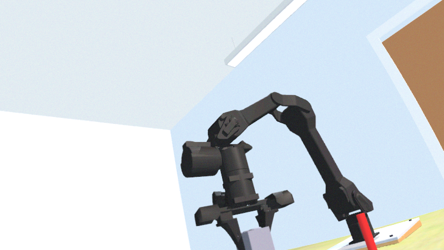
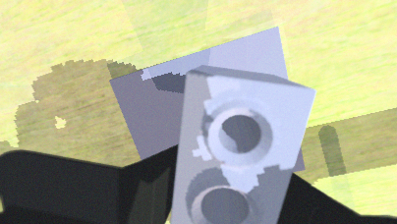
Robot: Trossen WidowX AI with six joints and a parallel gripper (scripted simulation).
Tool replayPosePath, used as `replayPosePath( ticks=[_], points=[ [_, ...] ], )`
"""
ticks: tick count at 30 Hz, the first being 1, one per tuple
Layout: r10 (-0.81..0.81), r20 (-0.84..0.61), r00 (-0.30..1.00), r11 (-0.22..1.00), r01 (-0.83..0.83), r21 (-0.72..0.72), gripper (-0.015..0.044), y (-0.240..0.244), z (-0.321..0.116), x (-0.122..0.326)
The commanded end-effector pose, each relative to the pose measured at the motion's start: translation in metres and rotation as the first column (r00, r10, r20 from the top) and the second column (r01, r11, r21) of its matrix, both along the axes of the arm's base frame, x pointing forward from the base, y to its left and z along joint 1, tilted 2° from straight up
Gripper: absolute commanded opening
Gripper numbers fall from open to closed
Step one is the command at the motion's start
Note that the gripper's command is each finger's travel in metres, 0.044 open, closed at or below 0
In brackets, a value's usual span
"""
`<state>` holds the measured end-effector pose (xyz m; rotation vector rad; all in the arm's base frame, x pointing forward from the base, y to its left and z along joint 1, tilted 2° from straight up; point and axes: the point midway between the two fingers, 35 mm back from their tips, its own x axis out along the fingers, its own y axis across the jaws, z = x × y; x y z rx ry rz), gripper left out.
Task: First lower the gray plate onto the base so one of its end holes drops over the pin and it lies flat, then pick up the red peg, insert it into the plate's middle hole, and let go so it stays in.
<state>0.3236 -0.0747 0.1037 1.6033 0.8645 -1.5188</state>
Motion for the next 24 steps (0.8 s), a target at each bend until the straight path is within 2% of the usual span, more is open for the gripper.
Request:
replayPosePath(
  ticks=[1, 24],
  points=[
    [-0.003, 0.002, 1.0, 1.0, 0.003, 0.004, 0.0, 0.001, 0.0, 0.0],
    [-0.003, 0.002, 1.0, 1.0, 0.003, 0.004, 0.0, 0.001, -0.031, 0.003]
  ],
)
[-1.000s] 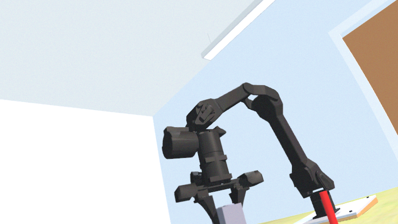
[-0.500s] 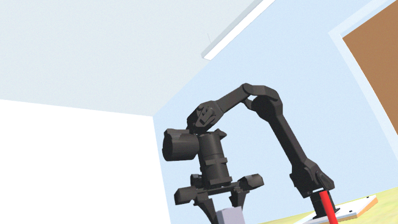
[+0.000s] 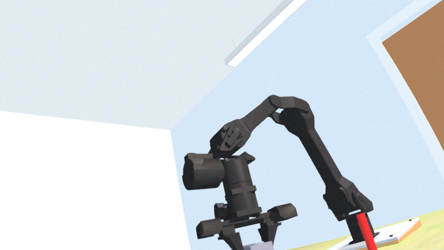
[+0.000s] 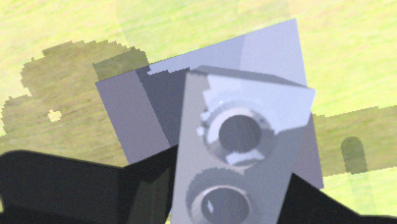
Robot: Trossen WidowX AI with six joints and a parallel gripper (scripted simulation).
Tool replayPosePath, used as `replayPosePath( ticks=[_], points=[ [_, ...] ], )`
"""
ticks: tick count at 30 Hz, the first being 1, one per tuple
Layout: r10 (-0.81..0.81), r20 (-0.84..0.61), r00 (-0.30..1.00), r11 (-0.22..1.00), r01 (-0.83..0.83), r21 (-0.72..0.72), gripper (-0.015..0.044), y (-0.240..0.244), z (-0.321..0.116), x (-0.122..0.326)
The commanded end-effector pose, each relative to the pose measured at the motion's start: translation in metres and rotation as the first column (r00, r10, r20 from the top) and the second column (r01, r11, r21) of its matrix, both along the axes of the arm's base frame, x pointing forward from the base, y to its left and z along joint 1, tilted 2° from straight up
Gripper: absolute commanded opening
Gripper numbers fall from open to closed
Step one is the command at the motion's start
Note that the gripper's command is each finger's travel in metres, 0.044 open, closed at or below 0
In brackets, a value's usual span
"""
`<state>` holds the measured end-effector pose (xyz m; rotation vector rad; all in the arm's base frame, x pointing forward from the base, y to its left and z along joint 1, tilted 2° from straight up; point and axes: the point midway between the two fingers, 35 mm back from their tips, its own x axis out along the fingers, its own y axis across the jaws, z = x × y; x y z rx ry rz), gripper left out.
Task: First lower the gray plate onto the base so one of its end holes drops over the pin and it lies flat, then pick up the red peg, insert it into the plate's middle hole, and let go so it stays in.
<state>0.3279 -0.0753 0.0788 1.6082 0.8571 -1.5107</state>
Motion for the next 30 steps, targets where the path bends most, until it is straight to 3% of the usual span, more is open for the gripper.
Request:
replayPosePath(
  ticks=[1, 14, 30],
  points=[
    [-0.002, -0.008, 1.0, 1.0, 0.002, 0.006, 0.0, 0.0011, -0.0082, -0.0015],
    [0.0, -0.003, 1.0, 1.0, 0.0, 0.001, 0.0, 0.0, -0.0112, 0.0002],
    [0.0, -0.003, 1.0, 1.0, 0.0, 0.001, 0.042, 0.0, -0.0112, 0.0002]
  ],
)
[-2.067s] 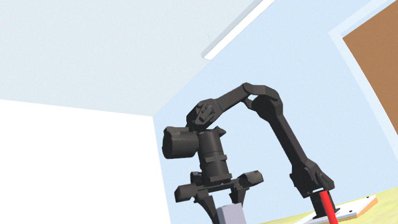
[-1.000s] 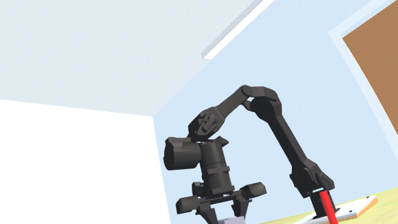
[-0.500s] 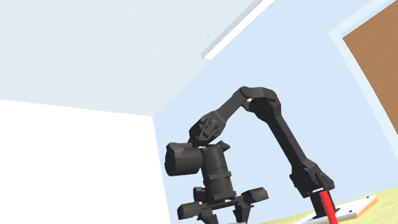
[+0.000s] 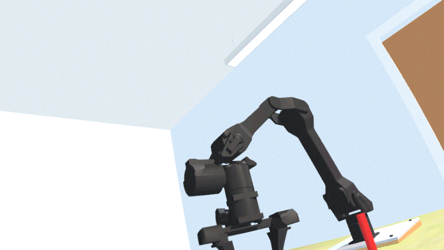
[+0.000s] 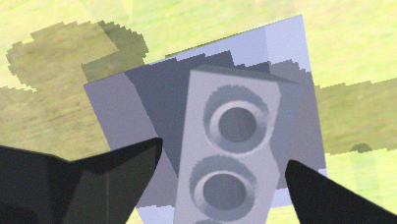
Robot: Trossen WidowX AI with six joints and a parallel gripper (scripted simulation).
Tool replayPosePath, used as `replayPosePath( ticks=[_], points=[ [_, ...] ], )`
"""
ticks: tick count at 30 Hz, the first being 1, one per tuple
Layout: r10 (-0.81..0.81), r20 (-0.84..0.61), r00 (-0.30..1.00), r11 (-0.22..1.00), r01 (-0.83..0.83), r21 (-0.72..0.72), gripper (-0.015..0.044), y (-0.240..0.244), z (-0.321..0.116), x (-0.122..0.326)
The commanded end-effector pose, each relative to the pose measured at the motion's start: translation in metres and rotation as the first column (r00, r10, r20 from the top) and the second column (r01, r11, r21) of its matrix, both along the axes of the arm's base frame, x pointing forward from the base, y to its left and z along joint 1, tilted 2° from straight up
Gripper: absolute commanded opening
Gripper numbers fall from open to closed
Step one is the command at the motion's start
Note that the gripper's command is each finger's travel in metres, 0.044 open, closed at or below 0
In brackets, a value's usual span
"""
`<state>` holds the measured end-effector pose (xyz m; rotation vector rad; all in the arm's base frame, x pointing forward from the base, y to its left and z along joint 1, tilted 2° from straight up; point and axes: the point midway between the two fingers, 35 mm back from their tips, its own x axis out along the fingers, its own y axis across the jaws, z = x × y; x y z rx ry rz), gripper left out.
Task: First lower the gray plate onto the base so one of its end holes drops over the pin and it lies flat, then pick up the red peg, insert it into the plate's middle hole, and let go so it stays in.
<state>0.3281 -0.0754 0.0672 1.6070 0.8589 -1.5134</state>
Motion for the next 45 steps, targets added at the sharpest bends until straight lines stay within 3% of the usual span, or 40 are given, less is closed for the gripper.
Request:
replayPosePath(
  ticks=[1, 6, 14, 22, 28, 35, 41, 45],
  points=[
    [0.0, 0.0, 1.0, 1.0, 0.0, 0.0, 0.044, 0.0, 0.0, 0.0],
    [0.0, 0.0, 1.0, 1.0, 0.0, 0.001, 0.044, 0.0, 0.008, 0.001],
    [-0.002, -0.004, 1.0, 1.0, 0.002, 0.005, 0.044, 0.001, 0.11, -0.006],
    [0.009, -0.005, 1.0, 1.0, -0.009, 0.005, 0.044, 0.003, 0.118, -0.005],
    [0.366, -0.016, 0.93, 0.93, -0.366, -0.009, 0.044, 0.086, 0.118, -0.026],
    [0.727, -0.033, 0.686, 0.686, -0.728, -0.023, 0.044, 0.165, 0.114, -0.076],
    [0.776, -0.036, 0.629, 0.629, -0.777, -0.025, 0.044, 0.177, 0.11, -0.087],
    [0.776, -0.036, 0.629, 0.629, -0.777, -0.025, 0.044, 0.178, 0.079, -0.085]
  ],
)
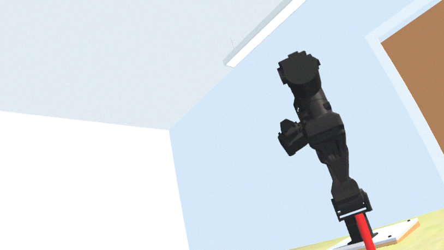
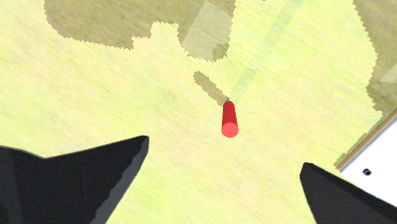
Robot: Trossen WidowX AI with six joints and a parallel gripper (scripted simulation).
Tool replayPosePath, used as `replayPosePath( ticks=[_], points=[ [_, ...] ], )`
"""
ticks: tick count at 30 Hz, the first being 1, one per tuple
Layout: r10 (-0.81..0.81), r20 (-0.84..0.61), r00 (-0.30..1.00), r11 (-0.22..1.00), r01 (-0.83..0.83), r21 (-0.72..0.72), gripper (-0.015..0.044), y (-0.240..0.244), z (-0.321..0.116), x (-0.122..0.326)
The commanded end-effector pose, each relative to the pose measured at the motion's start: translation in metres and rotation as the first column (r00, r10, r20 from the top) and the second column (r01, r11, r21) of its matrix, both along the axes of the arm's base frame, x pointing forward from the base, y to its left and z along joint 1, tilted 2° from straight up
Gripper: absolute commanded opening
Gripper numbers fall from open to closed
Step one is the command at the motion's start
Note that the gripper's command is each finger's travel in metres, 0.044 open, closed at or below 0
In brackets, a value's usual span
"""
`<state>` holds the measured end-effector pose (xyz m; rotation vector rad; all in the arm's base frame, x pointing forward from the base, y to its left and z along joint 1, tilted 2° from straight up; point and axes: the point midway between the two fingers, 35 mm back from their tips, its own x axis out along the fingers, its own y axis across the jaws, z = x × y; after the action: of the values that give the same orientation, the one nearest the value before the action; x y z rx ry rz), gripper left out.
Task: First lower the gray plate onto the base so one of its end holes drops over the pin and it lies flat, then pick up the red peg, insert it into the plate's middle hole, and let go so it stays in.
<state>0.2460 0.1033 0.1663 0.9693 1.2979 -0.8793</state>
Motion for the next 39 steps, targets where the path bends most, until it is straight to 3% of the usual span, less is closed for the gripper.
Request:
replayPosePath(
  ticks=[1, 39],
  points=[
    [0.008, -0.02, 1.0, 1.0, -0.009, -0.012, 0.044, 0.0, -0.022, -0.003],
    [0.008, -0.02, 1.0, 1.0, -0.009, -0.012, 0.044, 0.002, -0.082, 0.001]
  ],
)
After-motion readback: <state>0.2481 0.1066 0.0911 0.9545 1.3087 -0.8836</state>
